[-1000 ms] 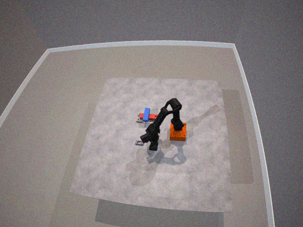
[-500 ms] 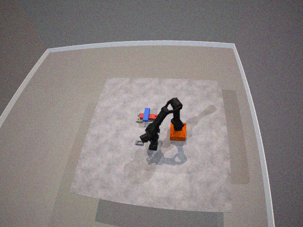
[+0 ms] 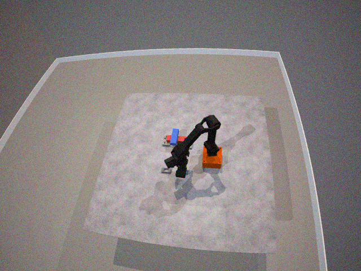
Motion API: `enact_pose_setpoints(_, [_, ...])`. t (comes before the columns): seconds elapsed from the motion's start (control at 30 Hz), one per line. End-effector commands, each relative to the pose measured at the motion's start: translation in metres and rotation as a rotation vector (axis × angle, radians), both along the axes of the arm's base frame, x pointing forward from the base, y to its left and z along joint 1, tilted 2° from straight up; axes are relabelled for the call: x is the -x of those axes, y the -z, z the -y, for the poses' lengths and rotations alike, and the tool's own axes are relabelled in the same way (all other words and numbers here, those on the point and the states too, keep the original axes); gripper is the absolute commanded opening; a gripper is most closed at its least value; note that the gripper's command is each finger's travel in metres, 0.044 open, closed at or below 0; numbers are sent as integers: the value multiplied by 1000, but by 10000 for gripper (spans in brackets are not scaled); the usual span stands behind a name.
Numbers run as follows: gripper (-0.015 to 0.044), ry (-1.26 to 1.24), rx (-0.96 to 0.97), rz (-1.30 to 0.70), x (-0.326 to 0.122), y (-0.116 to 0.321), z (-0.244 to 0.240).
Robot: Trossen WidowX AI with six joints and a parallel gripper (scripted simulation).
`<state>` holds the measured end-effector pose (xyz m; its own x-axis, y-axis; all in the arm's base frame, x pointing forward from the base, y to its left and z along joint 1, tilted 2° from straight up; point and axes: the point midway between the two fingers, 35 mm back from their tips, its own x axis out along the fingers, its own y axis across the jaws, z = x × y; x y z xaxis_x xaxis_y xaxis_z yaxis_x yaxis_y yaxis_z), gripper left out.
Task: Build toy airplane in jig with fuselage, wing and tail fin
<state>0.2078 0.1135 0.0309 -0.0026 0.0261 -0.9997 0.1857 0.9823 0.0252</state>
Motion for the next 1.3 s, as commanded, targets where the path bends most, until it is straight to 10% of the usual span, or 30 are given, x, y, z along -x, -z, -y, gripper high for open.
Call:
enact_pose_setpoints(0.0, [0,-4,-1,7,-1,-13,0])
enact_pose_setpoints(1.27, [0,-8,-1,11,-12,-70,45])
